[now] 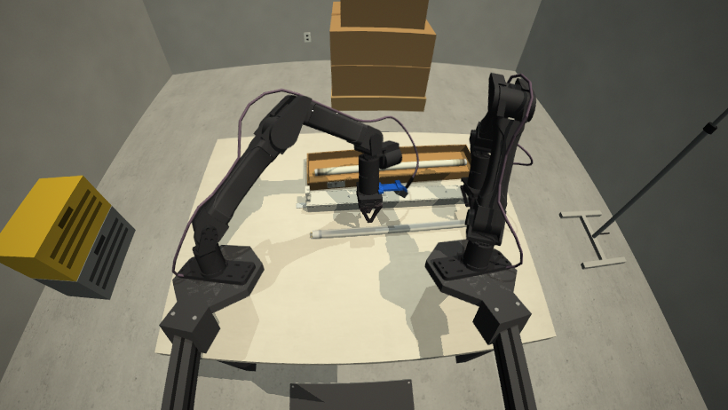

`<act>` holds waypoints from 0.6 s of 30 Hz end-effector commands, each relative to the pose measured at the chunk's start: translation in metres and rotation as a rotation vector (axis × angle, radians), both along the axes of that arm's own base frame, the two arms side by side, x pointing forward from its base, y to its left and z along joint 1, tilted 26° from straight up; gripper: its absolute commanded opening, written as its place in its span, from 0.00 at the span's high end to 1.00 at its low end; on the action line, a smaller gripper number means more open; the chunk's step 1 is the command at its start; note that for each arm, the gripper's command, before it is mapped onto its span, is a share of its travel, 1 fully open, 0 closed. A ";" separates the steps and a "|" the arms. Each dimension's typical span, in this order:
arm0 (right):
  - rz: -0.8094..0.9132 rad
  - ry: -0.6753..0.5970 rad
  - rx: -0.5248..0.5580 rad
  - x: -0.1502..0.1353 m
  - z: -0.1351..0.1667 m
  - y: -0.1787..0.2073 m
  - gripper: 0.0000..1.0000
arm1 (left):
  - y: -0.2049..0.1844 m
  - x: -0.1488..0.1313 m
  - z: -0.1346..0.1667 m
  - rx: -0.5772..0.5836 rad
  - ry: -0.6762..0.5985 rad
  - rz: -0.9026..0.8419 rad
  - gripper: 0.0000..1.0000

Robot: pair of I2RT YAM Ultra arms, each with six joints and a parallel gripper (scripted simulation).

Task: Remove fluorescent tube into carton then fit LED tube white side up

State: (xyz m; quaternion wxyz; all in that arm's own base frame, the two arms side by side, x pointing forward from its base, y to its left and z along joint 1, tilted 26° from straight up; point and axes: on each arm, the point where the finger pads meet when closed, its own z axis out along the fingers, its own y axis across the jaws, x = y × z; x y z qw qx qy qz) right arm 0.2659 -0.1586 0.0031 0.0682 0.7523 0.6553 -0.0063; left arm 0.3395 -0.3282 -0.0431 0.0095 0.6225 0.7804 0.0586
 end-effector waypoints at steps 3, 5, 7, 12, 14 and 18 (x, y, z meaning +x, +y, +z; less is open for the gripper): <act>-0.018 -0.031 -0.041 0.006 0.013 -0.009 0.51 | -0.008 -0.010 0.001 -0.012 0.004 -0.036 0.51; -0.020 -0.034 -0.043 0.006 0.014 -0.009 0.51 | -0.010 -0.008 0.006 -0.019 -0.002 -0.036 0.51; -0.020 -0.034 -0.043 0.006 0.014 -0.009 0.51 | -0.011 -0.007 0.007 -0.021 -0.005 -0.036 0.51; -0.021 0.001 -0.024 -0.002 -0.023 -0.009 0.51 | 0.002 0.001 -0.025 -0.007 0.007 -0.011 0.51; -0.025 0.013 -0.017 -0.003 -0.022 -0.008 0.51 | -0.006 -0.005 -0.018 -0.012 0.003 -0.031 0.51; -0.013 0.004 -0.024 -0.003 -0.034 -0.009 0.51 | -0.012 0.010 -0.023 -0.035 -0.020 -0.022 0.51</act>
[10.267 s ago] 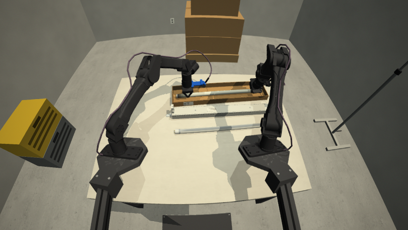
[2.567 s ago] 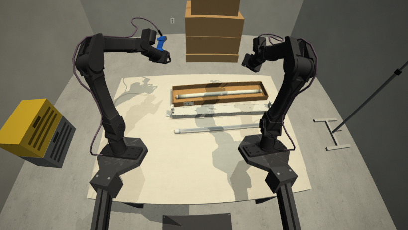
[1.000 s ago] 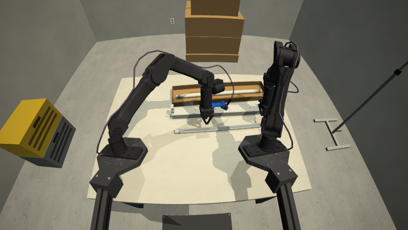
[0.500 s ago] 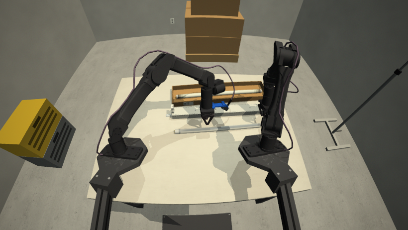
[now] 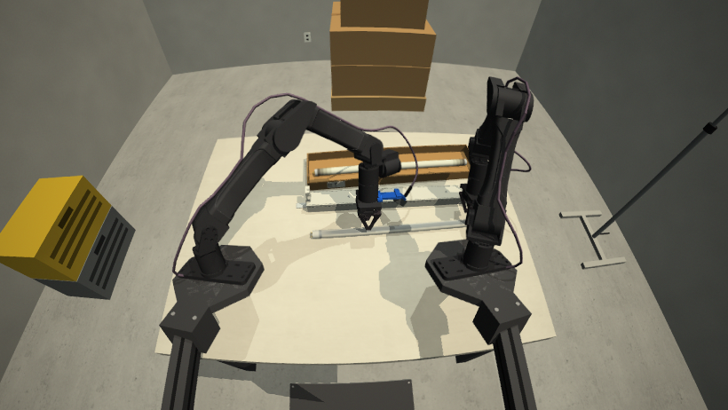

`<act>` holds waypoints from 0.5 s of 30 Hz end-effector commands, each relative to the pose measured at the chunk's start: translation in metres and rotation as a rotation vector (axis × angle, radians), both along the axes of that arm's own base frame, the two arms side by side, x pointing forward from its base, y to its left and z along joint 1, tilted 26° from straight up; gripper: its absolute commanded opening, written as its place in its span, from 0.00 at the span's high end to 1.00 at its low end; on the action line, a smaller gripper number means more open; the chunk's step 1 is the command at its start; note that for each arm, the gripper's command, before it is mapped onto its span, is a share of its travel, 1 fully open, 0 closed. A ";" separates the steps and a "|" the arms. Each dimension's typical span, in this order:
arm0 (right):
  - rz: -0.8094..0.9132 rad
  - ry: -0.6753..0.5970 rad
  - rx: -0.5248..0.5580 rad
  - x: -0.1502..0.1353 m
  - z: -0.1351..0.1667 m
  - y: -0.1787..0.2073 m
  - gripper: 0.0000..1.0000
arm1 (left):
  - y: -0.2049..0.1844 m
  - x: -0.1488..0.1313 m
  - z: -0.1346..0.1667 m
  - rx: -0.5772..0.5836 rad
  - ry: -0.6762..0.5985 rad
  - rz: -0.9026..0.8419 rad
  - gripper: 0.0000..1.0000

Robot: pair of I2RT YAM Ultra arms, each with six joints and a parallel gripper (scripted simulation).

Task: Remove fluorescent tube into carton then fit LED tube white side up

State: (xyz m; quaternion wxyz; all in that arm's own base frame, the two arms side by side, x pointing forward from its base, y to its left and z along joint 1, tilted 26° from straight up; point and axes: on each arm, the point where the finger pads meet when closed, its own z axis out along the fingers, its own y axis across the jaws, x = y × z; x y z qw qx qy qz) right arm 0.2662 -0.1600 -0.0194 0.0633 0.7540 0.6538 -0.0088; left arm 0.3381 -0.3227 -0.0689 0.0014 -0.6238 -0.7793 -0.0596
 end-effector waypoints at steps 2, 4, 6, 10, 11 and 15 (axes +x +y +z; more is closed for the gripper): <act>-0.009 -0.011 -0.031 0.000 -0.016 -0.010 0.51 | -0.001 0.002 -0.018 -0.017 -0.004 -0.012 0.51; -0.009 -0.009 -0.029 0.000 -0.022 -0.010 0.51 | -0.005 -0.001 -0.020 -0.020 -0.008 -0.022 0.51; -0.008 -0.009 -0.029 0.000 -0.027 -0.010 0.51 | -0.006 0.002 -0.023 -0.025 -0.013 -0.020 0.51; -0.015 -0.020 -0.033 0.004 -0.031 -0.013 0.51 | -0.003 0.003 -0.030 -0.024 -0.021 -0.021 0.51; -0.018 -0.037 -0.042 0.014 -0.018 -0.016 0.51 | -0.014 0.007 -0.017 -0.049 -0.040 -0.028 0.51; -0.015 -0.075 -0.063 0.023 -0.008 -0.020 0.51 | -0.026 0.014 0.001 -0.082 -0.068 -0.031 0.51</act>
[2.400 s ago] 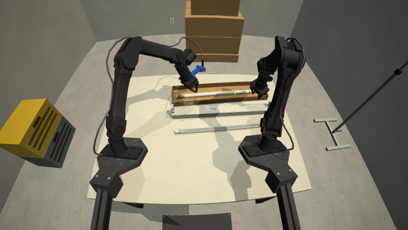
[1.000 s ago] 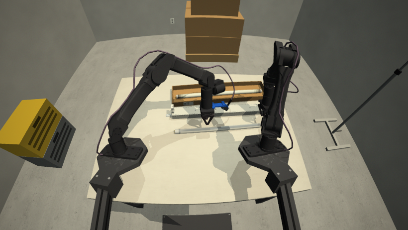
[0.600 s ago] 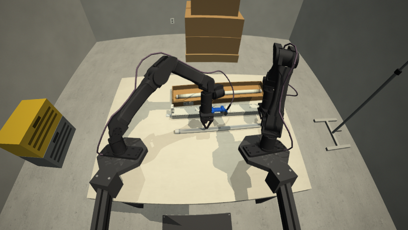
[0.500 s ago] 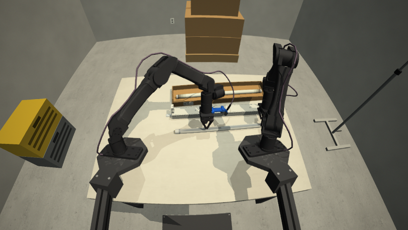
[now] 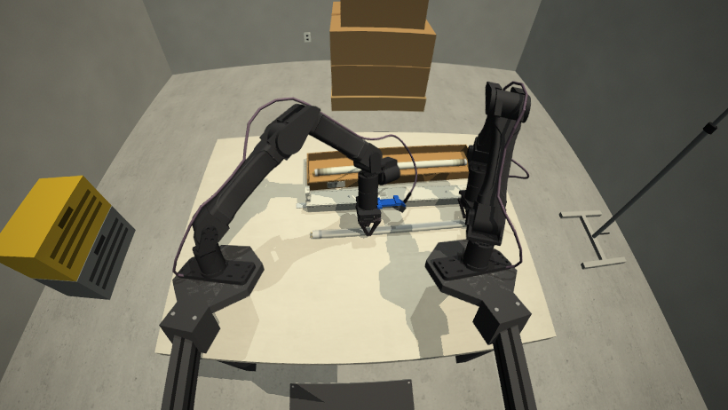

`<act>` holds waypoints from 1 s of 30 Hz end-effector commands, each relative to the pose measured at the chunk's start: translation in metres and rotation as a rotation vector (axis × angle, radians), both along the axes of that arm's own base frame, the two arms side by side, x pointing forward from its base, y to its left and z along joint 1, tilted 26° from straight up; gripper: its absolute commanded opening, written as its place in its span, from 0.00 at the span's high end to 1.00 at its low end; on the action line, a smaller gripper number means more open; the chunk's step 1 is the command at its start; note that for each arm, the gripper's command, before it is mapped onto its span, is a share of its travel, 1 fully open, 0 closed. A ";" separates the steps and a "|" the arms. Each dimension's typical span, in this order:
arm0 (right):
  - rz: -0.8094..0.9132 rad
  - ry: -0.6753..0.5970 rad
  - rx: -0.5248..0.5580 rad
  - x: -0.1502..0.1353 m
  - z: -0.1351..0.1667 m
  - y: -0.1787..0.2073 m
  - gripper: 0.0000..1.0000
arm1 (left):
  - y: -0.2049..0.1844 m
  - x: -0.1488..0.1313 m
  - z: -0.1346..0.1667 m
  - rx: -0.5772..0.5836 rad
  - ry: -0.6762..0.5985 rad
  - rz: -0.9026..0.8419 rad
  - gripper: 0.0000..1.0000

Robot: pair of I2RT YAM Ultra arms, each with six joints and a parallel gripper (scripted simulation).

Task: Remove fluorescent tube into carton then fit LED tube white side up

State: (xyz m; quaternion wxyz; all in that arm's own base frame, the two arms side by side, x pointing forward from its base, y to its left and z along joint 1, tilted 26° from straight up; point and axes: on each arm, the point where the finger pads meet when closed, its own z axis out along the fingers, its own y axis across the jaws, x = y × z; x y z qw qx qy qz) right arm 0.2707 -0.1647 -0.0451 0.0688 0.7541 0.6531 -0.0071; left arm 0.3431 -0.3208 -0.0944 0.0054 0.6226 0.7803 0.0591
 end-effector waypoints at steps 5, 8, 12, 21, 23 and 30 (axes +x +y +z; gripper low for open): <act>-0.003 0.011 -0.014 -0.002 0.003 0.001 0.51 | -0.021 0.003 0.017 -0.053 -0.040 -0.034 0.51; -0.009 -0.024 -0.033 0.006 0.005 -0.006 0.51 | -0.015 -0.003 0.015 -0.035 -0.022 -0.034 0.89; -0.009 -0.003 -0.021 0.000 0.003 -0.003 0.51 | -0.012 -0.005 0.009 -0.019 -0.011 -0.032 0.89; -0.009 -0.003 -0.021 0.000 0.003 -0.003 0.51 | -0.012 -0.005 0.008 -0.020 -0.010 -0.032 0.89; -0.009 -0.003 -0.021 0.000 0.003 -0.003 0.51 | -0.012 -0.005 0.008 -0.020 -0.010 -0.032 0.89; -0.009 -0.012 -0.026 0.002 0.004 -0.004 0.89 | -0.012 -0.005 0.008 -0.020 -0.010 -0.032 0.89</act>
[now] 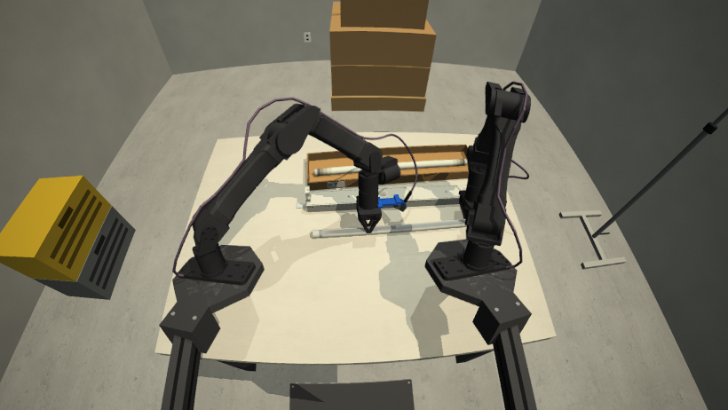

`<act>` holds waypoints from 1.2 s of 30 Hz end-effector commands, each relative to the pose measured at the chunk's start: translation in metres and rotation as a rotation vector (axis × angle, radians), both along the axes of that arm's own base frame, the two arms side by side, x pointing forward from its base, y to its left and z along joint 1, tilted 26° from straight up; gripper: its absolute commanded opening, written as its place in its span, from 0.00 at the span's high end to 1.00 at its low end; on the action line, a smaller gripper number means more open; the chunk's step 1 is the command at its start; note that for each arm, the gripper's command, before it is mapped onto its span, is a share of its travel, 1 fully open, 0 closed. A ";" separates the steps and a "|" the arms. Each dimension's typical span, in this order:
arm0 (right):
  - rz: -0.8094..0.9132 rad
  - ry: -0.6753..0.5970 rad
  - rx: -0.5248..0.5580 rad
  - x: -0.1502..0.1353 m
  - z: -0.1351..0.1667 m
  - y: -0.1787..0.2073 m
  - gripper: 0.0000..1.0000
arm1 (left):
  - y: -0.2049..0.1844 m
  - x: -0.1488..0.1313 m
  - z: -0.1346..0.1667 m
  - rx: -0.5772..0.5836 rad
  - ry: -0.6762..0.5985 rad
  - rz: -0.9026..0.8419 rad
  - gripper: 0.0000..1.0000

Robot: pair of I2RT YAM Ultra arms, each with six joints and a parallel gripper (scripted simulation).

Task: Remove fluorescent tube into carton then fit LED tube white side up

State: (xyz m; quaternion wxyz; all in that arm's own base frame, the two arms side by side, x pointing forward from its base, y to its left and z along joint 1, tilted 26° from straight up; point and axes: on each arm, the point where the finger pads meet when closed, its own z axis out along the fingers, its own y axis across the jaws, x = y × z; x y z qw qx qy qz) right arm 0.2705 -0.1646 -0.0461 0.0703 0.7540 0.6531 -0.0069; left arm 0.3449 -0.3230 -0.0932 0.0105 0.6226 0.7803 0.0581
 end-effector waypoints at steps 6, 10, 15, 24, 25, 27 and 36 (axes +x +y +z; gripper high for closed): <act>-0.009 -0.010 -0.024 0.003 0.005 -0.004 0.89 | -0.009 -0.007 0.007 -0.012 -0.003 -0.031 0.89; -0.009 -0.010 -0.024 0.003 0.005 -0.004 0.89 | -0.009 -0.007 0.007 -0.012 -0.003 -0.031 0.89; -0.011 0.006 -0.016 -0.004 0.007 -0.001 0.89 | -0.006 -0.011 0.013 -0.007 0.003 -0.018 0.89; -0.014 0.018 -0.012 -0.012 0.009 -0.002 0.89 | -0.006 -0.012 0.016 0.001 0.001 -0.013 0.89; -0.015 0.000 -0.022 -0.005 0.013 -0.006 0.89 | -0.008 -0.011 0.018 -0.007 -0.003 -0.014 0.89; -0.014 -0.003 -0.024 -0.004 0.014 -0.007 0.89 | -0.008 -0.012 0.017 -0.007 0.000 -0.014 0.89; -0.014 0.004 -0.020 -0.008 0.013 -0.004 0.89 | -0.015 -0.007 0.026 -0.028 -0.017 -0.016 0.89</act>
